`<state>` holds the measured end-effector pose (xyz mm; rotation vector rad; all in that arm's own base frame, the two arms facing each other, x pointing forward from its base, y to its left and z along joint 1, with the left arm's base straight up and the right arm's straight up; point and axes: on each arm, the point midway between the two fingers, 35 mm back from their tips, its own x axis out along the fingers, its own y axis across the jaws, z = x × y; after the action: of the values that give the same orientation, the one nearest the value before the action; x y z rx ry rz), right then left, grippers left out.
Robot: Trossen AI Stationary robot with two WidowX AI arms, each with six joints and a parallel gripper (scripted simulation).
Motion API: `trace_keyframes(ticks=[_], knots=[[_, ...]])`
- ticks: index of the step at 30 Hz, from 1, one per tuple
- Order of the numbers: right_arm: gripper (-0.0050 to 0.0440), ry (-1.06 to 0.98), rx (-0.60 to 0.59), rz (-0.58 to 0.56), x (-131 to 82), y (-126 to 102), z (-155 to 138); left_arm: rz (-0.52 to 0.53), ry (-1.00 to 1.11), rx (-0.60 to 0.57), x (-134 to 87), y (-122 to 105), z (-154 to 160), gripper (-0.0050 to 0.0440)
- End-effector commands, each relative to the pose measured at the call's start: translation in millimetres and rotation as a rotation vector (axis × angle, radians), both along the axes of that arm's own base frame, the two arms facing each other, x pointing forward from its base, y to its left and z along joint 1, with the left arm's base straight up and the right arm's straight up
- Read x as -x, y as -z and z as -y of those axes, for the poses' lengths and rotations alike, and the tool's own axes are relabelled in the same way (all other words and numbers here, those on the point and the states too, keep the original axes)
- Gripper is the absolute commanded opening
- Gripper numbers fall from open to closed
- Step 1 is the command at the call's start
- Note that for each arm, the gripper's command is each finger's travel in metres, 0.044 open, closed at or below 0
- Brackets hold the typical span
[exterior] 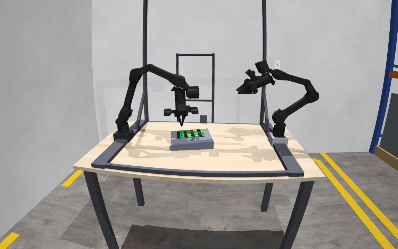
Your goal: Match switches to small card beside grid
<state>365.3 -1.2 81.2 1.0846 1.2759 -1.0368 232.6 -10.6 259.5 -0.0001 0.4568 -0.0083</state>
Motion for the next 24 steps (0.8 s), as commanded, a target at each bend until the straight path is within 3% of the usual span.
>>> trace_keyframes(ticks=[1,24], knots=[[-0.005,-0.003,0.002,0.014,-3,5,1,0.015,-0.006,-0.001,1,-6,-1,0.04],[-0.005,-0.002,0.002,0.015,-7,37,-2,0.015,-0.006,-0.001,1,-6,-1,0.04]])
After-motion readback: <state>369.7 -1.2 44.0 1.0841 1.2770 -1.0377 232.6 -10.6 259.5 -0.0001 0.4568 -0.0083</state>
